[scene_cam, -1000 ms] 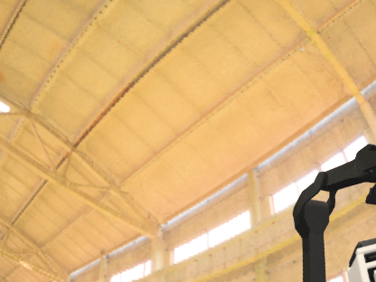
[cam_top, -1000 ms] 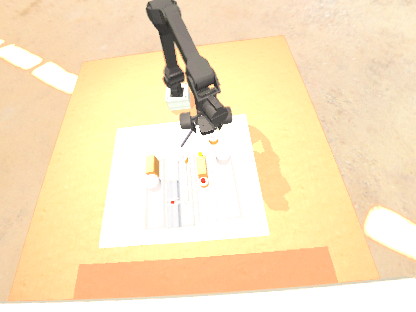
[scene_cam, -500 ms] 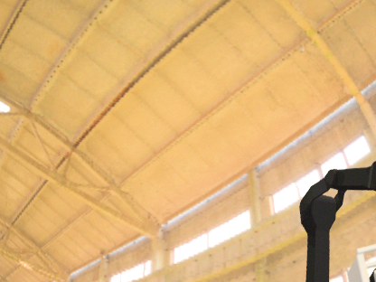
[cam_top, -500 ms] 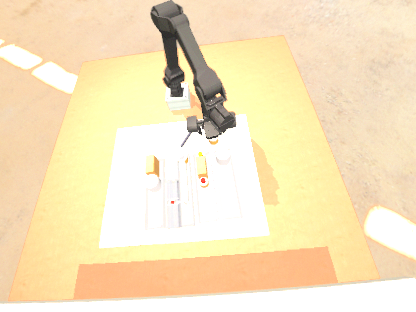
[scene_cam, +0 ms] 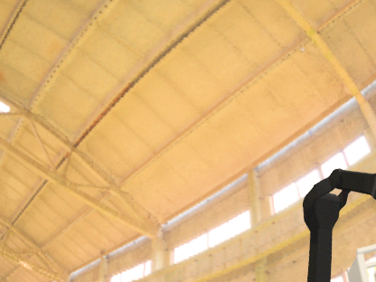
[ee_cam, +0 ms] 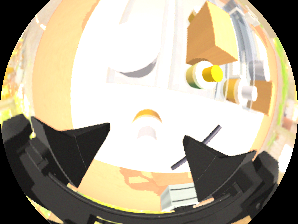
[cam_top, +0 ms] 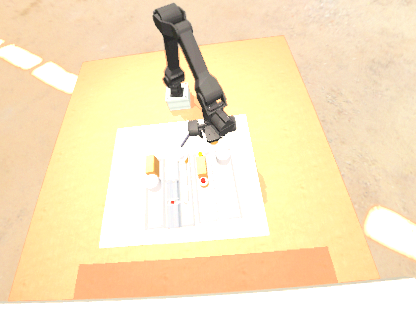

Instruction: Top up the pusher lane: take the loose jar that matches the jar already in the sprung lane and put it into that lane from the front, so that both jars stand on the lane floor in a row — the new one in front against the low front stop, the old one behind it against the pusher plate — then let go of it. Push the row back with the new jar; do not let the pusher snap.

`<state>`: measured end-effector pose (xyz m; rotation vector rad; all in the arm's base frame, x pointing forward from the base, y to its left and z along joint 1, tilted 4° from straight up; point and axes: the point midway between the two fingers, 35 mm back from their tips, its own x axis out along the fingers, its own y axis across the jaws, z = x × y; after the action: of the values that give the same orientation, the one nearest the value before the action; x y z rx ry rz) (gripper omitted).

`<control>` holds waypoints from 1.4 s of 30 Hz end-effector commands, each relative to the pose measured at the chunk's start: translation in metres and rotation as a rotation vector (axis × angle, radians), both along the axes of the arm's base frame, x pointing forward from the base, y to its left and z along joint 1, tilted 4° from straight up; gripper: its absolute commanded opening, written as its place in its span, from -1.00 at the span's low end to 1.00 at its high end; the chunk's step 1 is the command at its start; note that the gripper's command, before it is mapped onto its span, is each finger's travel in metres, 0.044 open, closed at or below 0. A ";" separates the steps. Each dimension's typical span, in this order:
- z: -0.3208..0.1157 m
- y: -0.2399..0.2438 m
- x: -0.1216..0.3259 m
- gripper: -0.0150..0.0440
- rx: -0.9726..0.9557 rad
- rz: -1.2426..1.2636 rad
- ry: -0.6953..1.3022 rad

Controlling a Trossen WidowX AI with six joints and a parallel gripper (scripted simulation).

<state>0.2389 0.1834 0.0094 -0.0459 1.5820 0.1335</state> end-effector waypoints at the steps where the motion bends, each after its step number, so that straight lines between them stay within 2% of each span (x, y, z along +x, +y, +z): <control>1: -0.007 0.001 -0.002 1.00 0.002 -0.003 0.007; 10: -0.019 0.001 -0.002 1.00 0.002 -0.003 0.007; 19: -0.019 0.001 -0.002 0.20 0.002 -0.003 0.007; 25: -0.019 0.001 -0.002 0.06 0.002 -0.003 0.007; 31: 0.006 0.001 0.001 -0.47 0.002 -0.003 0.007; 42: 0.086 -0.010 -0.002 -0.49 0.002 -0.003 0.007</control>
<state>0.2377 0.1765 0.0791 -0.0461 1.5908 0.1276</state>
